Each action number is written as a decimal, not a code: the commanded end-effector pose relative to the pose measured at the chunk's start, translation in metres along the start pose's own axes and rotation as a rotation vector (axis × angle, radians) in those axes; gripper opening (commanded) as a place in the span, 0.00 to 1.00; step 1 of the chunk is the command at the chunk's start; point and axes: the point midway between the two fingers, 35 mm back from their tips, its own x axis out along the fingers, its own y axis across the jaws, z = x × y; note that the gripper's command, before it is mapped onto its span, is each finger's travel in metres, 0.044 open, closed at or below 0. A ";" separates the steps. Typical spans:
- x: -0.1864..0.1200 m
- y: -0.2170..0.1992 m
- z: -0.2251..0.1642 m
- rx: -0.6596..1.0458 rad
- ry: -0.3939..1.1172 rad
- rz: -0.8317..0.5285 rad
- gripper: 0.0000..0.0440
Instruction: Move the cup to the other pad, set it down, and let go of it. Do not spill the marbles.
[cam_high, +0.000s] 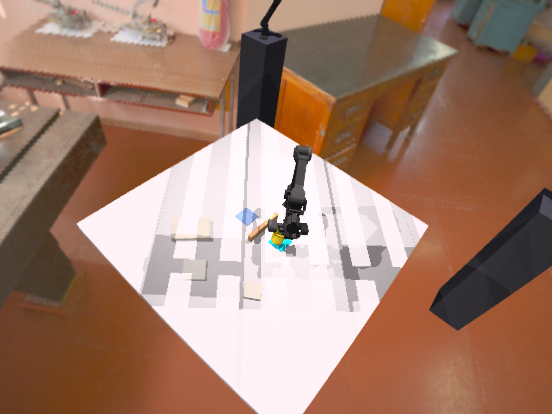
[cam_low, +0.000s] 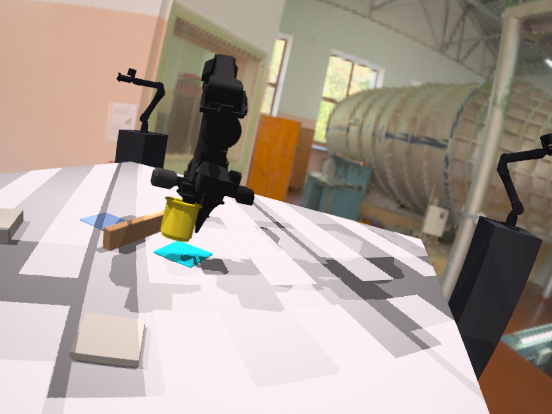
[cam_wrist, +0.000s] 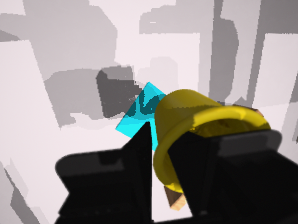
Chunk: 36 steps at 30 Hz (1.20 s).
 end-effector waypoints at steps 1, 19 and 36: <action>0.010 0.005 -0.005 0.013 0.010 -0.003 0.00; 0.030 0.013 -0.013 0.085 0.005 -0.005 0.26; 0.007 0.010 -0.002 0.124 -0.138 0.023 0.38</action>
